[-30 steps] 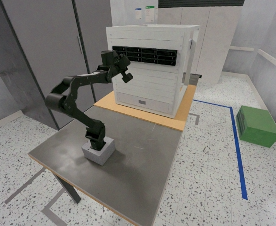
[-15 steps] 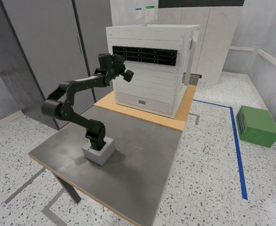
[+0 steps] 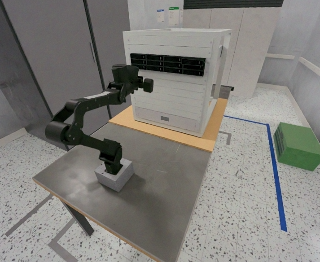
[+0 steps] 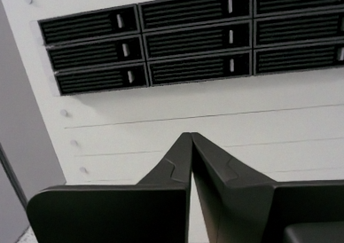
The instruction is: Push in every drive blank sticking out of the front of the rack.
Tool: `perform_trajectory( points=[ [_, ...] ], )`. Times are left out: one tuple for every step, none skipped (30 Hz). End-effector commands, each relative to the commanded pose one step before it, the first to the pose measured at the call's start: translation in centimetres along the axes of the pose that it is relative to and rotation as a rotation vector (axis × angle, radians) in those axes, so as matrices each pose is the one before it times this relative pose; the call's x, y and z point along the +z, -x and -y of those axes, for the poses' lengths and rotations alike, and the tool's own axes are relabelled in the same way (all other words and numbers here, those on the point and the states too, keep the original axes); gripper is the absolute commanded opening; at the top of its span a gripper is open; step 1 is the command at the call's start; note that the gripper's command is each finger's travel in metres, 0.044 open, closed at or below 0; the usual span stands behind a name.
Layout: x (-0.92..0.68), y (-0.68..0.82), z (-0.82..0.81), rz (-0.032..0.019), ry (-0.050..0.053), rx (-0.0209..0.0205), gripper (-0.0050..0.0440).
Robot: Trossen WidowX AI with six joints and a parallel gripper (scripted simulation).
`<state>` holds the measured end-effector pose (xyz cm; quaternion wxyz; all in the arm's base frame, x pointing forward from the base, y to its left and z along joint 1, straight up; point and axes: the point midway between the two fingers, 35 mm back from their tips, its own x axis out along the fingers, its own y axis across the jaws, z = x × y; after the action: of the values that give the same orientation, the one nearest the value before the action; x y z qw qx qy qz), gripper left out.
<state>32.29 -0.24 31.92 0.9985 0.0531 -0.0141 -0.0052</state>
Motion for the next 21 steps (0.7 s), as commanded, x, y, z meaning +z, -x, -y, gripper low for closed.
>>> perform_trajectory(
  points=[
    [0.442,0.533,-0.236,0.02011,0.0626,0.01080,-0.0050],
    [-0.016,0.038,-0.009,0.00031,0.0092,0.00058,-0.0050],
    [-0.014,0.033,-0.008,0.00027,0.0079,0.00049,-0.0050],
    [-0.012,0.028,-0.007,0.00023,0.0067,0.00041,-0.0050],
    [-0.010,0.023,-0.005,0.00019,0.0055,0.00034,-0.0050],
    [-0.008,0.018,-0.004,0.00016,0.0044,0.00027,-0.0050],
    [-0.006,0.014,-0.003,0.00012,0.0034,0.00021,-0.0050],
    [0.000,0.000,0.000,0.00000,0.0000,0.00000,-0.0050],
    [0.000,0.000,0.000,0.00000,0.0000,0.00000,-0.0050],
    [-0.004,0.010,-0.003,0.00009,0.0025,0.00015,-0.0050],
    [-0.003,0.007,-0.002,0.00006,0.0017,0.00011,-0.0050],
    [-0.002,0.004,-0.001,0.00004,0.0011,0.00007,-0.0050],
    [-0.001,0.002,-0.001,0.00002,0.0006,0.00003,-0.0050],
    [0.000,0.001,0.000,0.00001,0.0002,0.00001,-0.0050],
    [0.000,0.000,0.000,0.00000,0.0000,0.00000,-0.0050],
    [0.000,0.000,0.000,0.00000,0.0000,0.00000,-0.0050],
    [0.000,0.000,0.000,-0.00001,0.0002,-0.00001,-0.0050],
    [0.001,0.000,0.000,-0.00002,0.0006,-0.00003,-0.0050],
    [0.001,0.000,0.001,-0.00004,0.0011,-0.00007,-0.0050],
    [0.002,0.000,0.001,-0.00006,0.0017,-0.00011,-0.0050],
    [0.003,0.000,0.002,-0.00008,0.0025,-0.00015,-0.0050]
  ],
)
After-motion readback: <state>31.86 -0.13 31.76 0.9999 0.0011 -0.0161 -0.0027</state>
